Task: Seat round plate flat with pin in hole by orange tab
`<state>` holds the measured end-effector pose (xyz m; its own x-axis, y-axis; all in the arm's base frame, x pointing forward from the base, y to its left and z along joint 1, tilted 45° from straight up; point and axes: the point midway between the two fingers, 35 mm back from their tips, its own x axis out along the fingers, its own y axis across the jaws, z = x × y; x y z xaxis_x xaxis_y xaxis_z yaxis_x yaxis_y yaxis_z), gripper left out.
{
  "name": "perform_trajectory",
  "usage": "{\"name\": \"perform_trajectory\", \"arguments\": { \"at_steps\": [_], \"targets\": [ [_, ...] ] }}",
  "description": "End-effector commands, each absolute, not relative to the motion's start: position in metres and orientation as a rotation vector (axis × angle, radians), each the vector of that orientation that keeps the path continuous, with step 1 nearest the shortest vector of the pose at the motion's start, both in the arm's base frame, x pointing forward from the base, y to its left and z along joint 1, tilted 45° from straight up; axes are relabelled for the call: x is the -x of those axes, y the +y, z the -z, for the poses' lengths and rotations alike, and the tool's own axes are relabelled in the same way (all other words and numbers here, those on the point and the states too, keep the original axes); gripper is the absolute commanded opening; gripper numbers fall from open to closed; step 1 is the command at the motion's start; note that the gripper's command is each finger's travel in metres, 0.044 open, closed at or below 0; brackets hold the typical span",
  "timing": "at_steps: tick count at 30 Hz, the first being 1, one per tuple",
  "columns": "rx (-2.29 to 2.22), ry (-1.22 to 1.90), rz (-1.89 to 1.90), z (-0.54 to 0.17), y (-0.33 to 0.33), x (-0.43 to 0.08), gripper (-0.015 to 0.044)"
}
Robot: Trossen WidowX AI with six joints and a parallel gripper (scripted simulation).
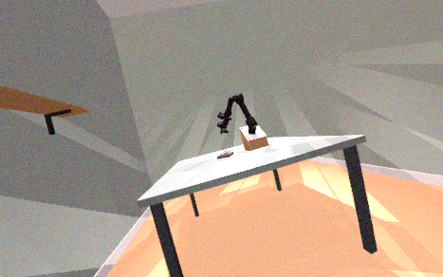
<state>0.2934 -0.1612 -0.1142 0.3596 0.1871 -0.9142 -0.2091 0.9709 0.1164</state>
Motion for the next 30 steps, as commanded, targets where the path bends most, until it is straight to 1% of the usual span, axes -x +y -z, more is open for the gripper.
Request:
{"name": "perform_trajectory", "arguments": {
  "at_steps": [1,3,8,10,13,20,30],
  "targets": [
    [-0.077,1.231,-0.408,0.111,-0.106,-0.309,0.0],
    [-0.136,1.272,-0.477,0.108,-0.079,-0.312,0.0],
    [-0.346,1.486,-0.694,0.088,0.022,-0.306,0.0],
    [-0.367,1.515,-0.713,0.085,0.032,-0.304,0.0],
    [-0.434,1.617,-0.764,0.074,0.066,-0.298,0.0],
    [-0.439,1.624,-0.768,0.074,0.071,-0.304,0.0],
    [-0.441,1.624,-0.77,0.107,0.102,-0.293,0.0]
  ]
}}
